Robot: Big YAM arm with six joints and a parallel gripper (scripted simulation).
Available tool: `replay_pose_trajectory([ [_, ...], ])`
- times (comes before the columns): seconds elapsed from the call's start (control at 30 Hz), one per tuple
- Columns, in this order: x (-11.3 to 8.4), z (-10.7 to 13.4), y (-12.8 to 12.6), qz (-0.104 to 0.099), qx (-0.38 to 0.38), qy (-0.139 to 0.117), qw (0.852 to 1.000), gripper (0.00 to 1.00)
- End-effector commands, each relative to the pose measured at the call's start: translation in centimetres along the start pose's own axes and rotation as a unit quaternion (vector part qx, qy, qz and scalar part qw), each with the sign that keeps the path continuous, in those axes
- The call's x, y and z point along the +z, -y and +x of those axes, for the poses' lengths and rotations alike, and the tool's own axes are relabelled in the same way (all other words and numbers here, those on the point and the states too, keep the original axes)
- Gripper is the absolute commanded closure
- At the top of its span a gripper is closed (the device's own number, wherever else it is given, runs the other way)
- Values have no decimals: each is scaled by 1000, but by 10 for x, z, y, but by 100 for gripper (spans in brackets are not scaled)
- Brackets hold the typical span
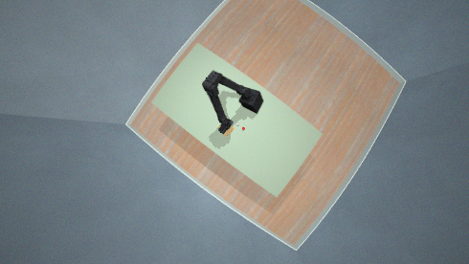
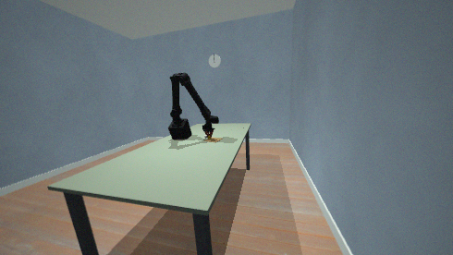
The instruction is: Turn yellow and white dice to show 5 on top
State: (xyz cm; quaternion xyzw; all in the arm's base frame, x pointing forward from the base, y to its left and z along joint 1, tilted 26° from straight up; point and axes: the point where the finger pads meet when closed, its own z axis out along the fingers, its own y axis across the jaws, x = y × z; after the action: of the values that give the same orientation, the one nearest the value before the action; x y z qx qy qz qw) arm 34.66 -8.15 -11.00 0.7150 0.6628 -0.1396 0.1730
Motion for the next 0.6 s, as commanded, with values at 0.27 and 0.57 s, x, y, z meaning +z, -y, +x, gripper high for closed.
replay_pose_trajectory([
  [0.27, 2, 1, -17, -23, -5, -1, 1000, 81],
  [0.57, 2, 1, -17, -23, -4, -1, 1000, 81],
])
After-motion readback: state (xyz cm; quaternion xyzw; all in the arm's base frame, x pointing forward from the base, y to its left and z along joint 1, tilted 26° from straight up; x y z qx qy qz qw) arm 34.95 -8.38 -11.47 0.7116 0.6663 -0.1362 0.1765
